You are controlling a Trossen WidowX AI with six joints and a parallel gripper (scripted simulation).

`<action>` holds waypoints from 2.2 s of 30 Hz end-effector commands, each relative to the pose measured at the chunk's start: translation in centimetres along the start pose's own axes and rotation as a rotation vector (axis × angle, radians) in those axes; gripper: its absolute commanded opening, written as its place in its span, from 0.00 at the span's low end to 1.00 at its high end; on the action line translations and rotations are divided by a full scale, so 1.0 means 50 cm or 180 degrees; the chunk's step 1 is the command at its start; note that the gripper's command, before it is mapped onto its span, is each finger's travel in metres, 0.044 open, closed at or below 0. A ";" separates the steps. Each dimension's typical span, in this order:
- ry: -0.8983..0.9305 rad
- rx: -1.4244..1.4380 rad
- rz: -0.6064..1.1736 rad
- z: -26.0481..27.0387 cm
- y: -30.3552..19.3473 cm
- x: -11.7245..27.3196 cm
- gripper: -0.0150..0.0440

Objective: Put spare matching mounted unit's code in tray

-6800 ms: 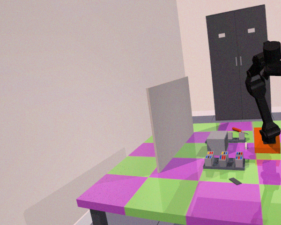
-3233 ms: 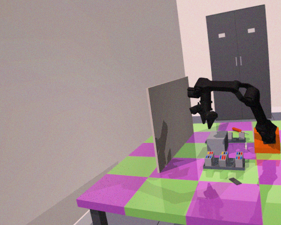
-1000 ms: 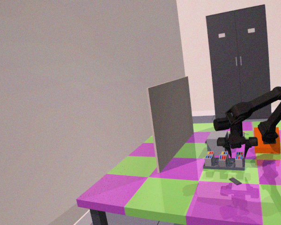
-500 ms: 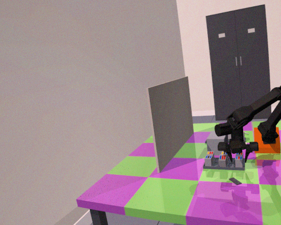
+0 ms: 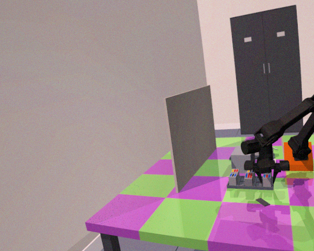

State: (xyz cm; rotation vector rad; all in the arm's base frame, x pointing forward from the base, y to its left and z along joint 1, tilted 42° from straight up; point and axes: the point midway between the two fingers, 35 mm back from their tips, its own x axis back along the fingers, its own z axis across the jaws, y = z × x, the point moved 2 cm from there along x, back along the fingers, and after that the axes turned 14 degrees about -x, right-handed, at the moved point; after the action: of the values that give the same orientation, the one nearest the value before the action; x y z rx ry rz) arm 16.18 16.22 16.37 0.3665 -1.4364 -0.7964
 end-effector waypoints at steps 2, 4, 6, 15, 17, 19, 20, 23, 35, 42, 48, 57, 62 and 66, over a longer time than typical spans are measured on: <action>0.0000 0.0001 -0.0001 0.000 0.000 0.000 0.48; 0.0000 0.0001 -0.0001 0.000 0.000 0.000 0.46; 0.0000 0.0001 -0.0001 0.000 0.000 0.000 0.44; 0.0000 0.0001 -0.0001 0.000 0.000 0.000 0.25; 0.0000 0.0001 -0.0001 0.000 0.000 0.000 0.25; -0.0001 0.0001 0.0000 0.000 0.000 0.002 0.25; -0.0002 0.0002 0.0004 -0.001 0.000 0.006 0.25; -0.0007 0.0005 0.0023 -0.006 0.000 0.030 0.25; -0.0011 -0.0002 0.0033 -0.004 -0.002 0.136 0.25; -0.0012 -0.0006 0.0021 0.000 -0.001 0.157 0.25; -0.0016 -0.0010 0.0045 -0.006 -0.006 0.173 0.25; -0.0009 -0.0009 0.0028 -0.009 -0.013 0.222 0.25; -0.0038 -0.0018 0.0059 -0.042 -0.016 0.228 0.25; -0.0068 -0.0028 0.0094 -0.081 -0.022 0.235 0.25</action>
State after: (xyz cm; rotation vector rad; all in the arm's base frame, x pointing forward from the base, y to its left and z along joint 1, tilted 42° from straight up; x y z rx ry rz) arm 17.77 7.33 23.93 0.3451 -1.4505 -0.7898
